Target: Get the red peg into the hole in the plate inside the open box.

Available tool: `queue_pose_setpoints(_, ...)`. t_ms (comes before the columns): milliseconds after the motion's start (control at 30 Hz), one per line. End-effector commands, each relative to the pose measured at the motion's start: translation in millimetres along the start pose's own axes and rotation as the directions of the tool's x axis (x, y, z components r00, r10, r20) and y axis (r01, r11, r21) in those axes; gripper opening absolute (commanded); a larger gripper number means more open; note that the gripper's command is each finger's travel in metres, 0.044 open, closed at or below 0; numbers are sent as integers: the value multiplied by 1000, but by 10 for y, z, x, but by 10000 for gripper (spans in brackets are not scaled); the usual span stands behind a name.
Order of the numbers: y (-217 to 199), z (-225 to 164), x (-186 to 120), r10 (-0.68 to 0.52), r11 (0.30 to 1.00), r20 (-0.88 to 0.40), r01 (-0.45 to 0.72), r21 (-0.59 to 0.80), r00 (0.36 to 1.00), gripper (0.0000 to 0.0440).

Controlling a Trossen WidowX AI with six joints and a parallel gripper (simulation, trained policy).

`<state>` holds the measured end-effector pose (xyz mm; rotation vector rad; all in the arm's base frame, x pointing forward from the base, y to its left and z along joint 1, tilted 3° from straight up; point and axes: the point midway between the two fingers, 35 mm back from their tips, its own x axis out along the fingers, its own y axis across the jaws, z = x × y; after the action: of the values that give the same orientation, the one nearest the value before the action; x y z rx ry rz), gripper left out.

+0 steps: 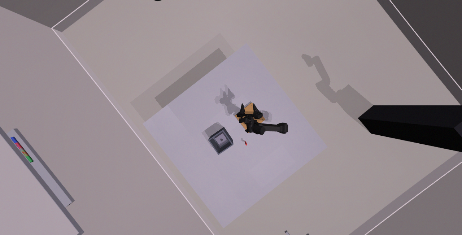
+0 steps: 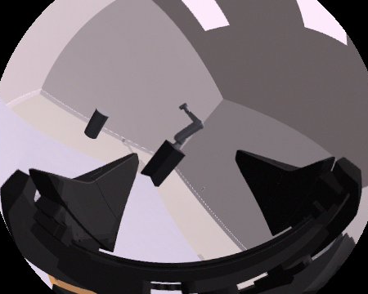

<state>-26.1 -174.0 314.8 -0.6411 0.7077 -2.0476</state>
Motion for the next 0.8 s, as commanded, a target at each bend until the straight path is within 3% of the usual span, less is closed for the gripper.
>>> queue_pose_setpoints(0,-94,243,-10,35,997,83,-41,65,996,440)
queue_pose_setpoints(367,-346,977,-137,158,937,359,-255,240,920,440)
queue_pose_setpoints(767,-397,1594,-428,315,772,600,-567,289,735,440)
